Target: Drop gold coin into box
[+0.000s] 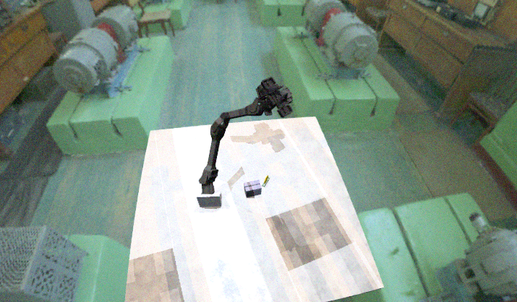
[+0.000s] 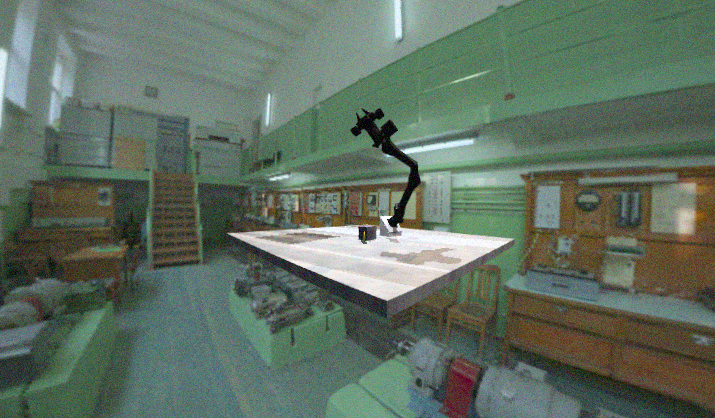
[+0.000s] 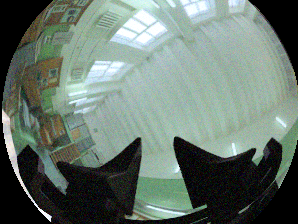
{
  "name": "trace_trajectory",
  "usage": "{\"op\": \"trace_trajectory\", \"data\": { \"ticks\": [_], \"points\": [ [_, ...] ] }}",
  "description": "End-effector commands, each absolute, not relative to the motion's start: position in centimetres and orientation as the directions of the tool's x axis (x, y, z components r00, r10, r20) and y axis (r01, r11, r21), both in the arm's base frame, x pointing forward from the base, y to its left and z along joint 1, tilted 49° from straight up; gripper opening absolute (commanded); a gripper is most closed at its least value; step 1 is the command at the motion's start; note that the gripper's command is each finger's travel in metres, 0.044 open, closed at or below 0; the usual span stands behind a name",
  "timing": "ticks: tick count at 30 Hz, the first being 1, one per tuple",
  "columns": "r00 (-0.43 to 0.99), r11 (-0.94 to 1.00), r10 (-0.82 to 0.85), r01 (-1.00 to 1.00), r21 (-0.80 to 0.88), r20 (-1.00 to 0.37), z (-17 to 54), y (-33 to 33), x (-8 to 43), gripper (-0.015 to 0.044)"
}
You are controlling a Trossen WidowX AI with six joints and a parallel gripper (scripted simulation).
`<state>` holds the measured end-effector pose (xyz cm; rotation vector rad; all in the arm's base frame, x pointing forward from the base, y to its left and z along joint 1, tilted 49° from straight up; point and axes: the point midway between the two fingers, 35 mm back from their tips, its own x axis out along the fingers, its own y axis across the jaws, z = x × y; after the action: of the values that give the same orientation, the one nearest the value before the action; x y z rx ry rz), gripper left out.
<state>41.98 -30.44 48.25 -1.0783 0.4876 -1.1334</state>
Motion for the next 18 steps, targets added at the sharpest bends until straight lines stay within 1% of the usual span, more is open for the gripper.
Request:
{"op": "trace_trajectory", "data": {
  "ticks": [1,6,10,14,18],
  "points": [
    [0.580,0.155,-0.814,0.246,-0.957,0.018,42.5,-28.5,46.4,0.0161],
    [0.723,0.280,-0.653,-0.044,-0.959,-0.224,35.5,-24.9,49.7,0.0161],
    [0.764,0.354,-0.483,-0.275,-0.894,-0.427,29.9,-21.3,50.8,0.0161],
    [0.735,0.401,-0.288,-0.489,-0.774,-0.614,24.6,-17.1,50.5,0.0161],
    [0.641,0.419,-0.080,-0.673,-0.609,-0.763,19.9,-12.7,48.7,0.0161]
  ]
}}
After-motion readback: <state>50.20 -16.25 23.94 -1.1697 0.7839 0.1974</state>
